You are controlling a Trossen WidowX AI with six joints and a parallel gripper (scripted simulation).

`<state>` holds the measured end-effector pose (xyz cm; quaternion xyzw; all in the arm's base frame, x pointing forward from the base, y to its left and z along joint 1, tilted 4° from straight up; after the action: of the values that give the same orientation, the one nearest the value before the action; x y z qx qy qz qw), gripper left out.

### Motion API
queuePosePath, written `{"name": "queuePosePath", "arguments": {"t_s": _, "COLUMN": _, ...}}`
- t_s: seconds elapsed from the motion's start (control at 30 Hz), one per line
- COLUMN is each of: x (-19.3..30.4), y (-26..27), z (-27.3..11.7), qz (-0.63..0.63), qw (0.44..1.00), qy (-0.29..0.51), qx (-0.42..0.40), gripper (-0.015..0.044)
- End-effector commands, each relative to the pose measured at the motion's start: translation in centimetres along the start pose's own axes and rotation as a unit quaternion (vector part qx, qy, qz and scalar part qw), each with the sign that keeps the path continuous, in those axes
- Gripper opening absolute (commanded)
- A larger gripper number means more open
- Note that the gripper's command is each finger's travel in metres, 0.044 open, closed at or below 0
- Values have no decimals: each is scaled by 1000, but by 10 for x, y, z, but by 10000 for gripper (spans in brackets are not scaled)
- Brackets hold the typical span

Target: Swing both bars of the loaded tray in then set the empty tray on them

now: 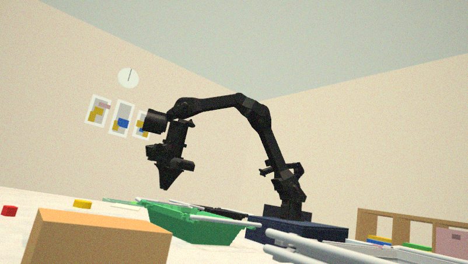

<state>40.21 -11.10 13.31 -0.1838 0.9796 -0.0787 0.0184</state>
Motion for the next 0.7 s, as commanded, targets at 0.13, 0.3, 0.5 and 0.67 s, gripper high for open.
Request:
{"name": "queuePosePath", "arguments": {"t_s": 0.13, "x": 10, "y": 5, "z": 1, "qz": 10, "qw": 998, "qy": -33, "qx": -47, "gripper": 88}}
{"name": "queuePosePath", "arguments": {"t_s": 0.3, "x": 9, "y": 5, "z": 7, "qz": 10, "qw": 998, "qy": -33, "qx": -47, "gripper": 88}}
{"name": "queuePosePath", "arguments": {"t_s": 0.5, "x": 7, "y": 7, "z": 33, "qz": 10, "qw": 998, "qy": -33, "qx": -47, "gripper": 88}}
{"name": "queuePosePath", "arguments": {"t_s": 0.67, "x": 6, "y": 10, "z": 58, "qz": 10, "qw": 998, "qy": -33, "qx": -47, "gripper": 88}}
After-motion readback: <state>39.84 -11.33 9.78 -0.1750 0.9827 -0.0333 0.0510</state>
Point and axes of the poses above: the point midway between the two fingers, 35 mm back from their tips, its own z axis out along the fingers, its own y axis across the jaws, x = y × z, the point moved 4 cm from there along -z, back along the fingers, and after that the axes turned 10 degrees about -z, right-handed, at the moved point
